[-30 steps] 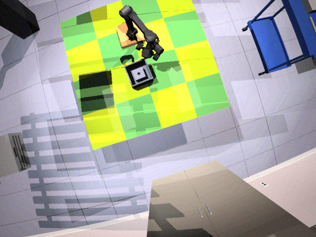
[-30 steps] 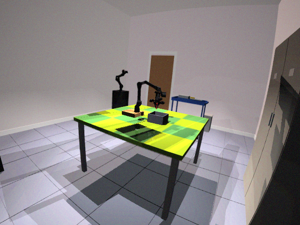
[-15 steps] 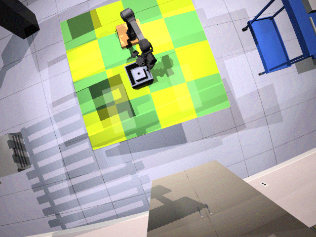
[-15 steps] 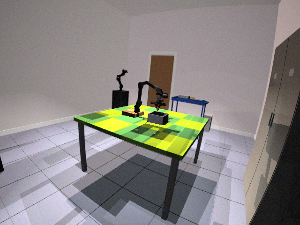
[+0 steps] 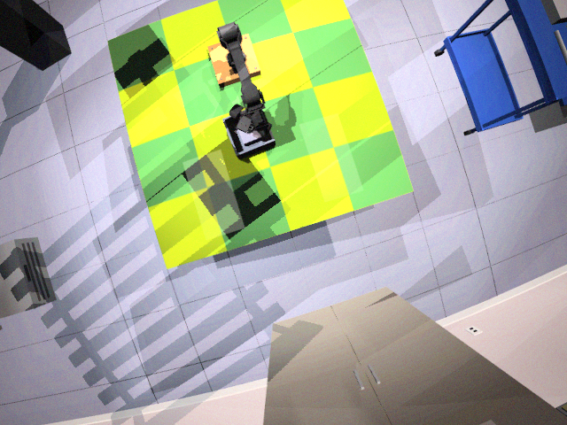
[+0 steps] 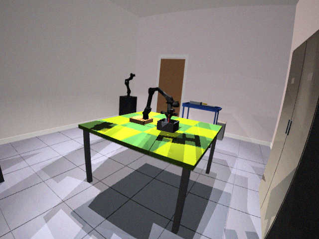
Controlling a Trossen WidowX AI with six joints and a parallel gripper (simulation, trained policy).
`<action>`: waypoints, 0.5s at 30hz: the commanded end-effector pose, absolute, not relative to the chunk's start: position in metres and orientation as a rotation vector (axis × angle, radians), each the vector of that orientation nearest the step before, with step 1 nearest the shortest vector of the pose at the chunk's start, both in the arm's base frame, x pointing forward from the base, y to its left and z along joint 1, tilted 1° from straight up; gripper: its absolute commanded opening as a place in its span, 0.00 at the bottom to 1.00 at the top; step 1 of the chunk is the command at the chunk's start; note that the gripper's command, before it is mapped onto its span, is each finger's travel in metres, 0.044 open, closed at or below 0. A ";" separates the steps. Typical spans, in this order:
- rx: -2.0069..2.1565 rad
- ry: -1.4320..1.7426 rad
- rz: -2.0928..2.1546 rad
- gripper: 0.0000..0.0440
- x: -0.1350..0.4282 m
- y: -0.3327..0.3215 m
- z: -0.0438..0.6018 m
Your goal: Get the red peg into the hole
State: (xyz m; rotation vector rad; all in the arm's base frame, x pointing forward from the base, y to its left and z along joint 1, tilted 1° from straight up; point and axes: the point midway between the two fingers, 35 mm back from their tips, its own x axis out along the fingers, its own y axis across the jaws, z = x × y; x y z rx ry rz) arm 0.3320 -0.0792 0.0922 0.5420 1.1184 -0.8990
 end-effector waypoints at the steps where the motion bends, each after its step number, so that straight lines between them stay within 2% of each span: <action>1: 0.528 1.159 -0.847 0.00 0.336 -0.084 0.079; 4: 0.517 1.196 -0.816 0.06 0.336 -0.084 0.069; 10: 0.513 1.254 -0.776 0.37 0.337 -0.086 0.053; 13: 0.509 1.257 -0.756 0.44 0.343 -0.090 0.054; 15: 0.510 1.262 -0.749 0.56 0.347 -0.093 0.054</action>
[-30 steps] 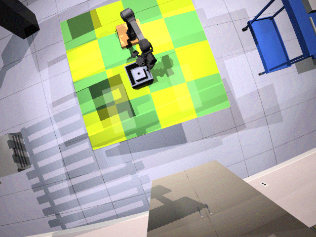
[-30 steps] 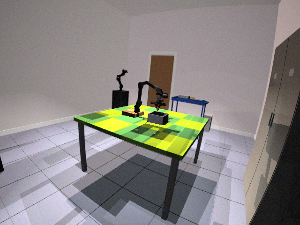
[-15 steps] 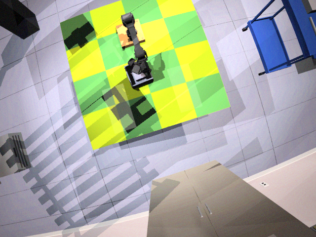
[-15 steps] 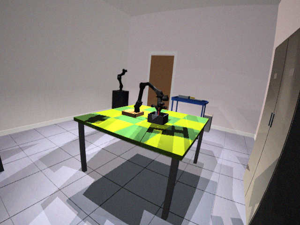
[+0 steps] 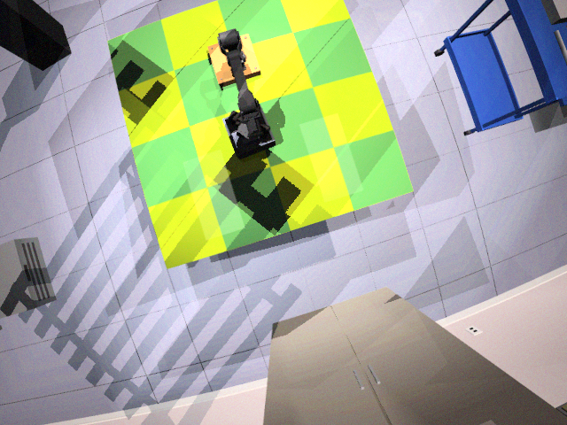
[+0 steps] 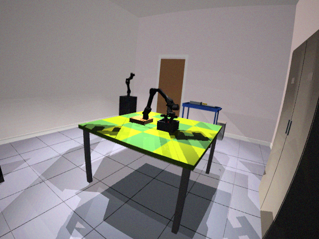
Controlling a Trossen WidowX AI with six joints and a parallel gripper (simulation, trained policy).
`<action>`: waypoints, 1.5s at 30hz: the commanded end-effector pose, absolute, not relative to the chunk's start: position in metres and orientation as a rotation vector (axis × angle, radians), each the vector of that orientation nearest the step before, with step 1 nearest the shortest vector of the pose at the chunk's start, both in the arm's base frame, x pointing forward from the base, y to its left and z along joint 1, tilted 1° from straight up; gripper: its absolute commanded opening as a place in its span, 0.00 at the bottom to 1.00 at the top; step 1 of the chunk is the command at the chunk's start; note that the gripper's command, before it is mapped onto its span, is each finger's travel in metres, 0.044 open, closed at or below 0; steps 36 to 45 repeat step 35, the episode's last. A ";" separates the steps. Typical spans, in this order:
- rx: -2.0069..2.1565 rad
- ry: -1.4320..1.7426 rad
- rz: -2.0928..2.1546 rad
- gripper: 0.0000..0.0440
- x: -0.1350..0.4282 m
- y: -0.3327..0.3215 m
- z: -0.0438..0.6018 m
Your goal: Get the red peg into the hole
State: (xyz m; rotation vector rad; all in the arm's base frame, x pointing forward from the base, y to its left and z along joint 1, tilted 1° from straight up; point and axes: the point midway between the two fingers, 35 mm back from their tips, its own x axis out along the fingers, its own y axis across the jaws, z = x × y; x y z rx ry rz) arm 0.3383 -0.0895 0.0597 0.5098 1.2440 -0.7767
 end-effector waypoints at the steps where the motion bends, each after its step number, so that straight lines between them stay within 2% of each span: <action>1: 0.511 1.265 -0.747 0.62 0.349 -0.094 0.055; 7: 0.534 1.252 -0.698 0.98 0.371 -0.097 0.067; 8: 0.537 1.251 -0.689 1.00 0.375 -0.097 0.070; 23: 0.586 1.206 -0.526 1.00 0.430 -0.082 0.115; 45: 0.586 1.202 -0.521 1.00 0.432 -0.081 0.117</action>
